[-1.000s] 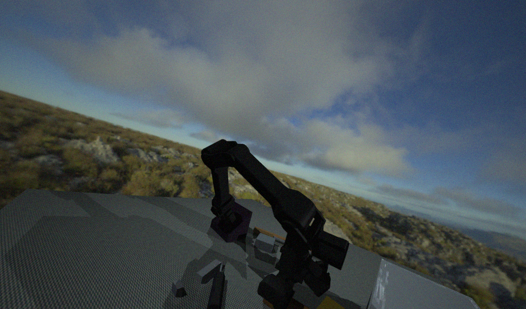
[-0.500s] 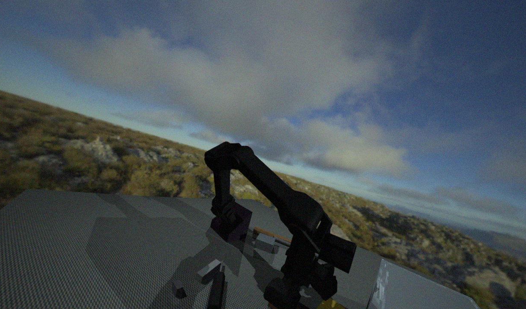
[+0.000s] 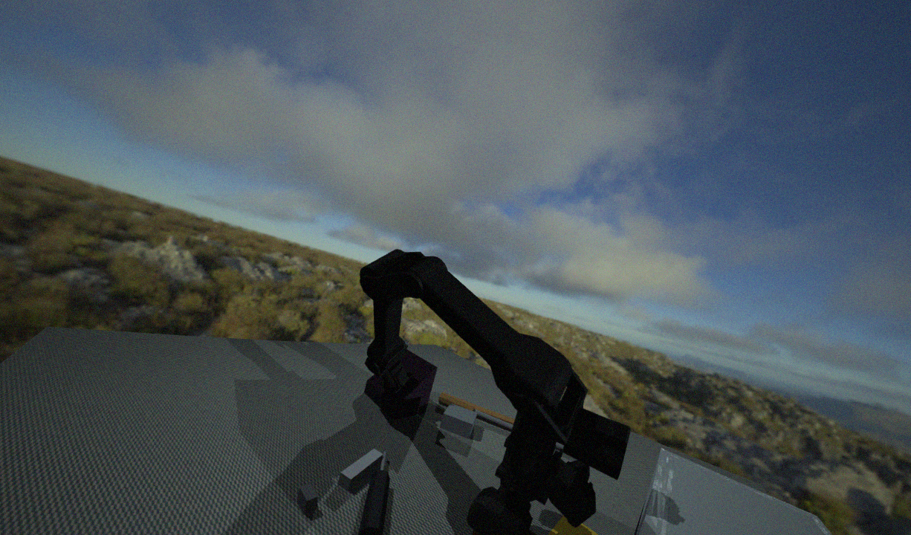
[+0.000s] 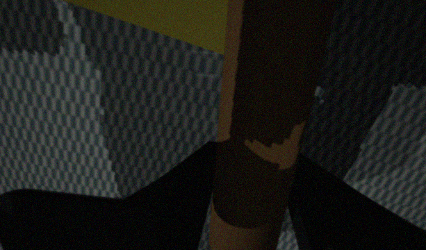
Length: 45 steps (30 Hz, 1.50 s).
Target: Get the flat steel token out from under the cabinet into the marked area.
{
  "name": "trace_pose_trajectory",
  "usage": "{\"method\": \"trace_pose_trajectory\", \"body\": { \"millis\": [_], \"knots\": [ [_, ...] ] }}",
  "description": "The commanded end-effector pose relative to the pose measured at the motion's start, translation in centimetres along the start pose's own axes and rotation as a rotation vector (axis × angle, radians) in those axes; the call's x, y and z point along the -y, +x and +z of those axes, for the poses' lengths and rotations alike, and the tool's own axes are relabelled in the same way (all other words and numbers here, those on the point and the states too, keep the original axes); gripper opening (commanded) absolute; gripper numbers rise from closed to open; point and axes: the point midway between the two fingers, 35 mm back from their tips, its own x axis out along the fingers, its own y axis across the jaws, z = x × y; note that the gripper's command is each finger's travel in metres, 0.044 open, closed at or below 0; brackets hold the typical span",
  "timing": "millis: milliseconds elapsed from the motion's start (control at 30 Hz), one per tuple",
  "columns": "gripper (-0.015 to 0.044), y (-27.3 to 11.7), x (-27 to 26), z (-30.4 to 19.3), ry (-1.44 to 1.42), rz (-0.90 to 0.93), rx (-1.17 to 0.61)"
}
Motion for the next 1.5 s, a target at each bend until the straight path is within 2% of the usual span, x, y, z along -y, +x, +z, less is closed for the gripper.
{"method": "trace_pose_trajectory", "body": {
  "millis": [0,733,1467],
  "knots": [
    [0.0,0.0,0.1,0.6,0.008,-0.002,0.003],
    [0.0,0.0,0.2,2.5,0.009,-0.002,0.004],
    [0.0,0.2,-1.1,2.2,0.009,-0.001,0.004]
  ]
}}
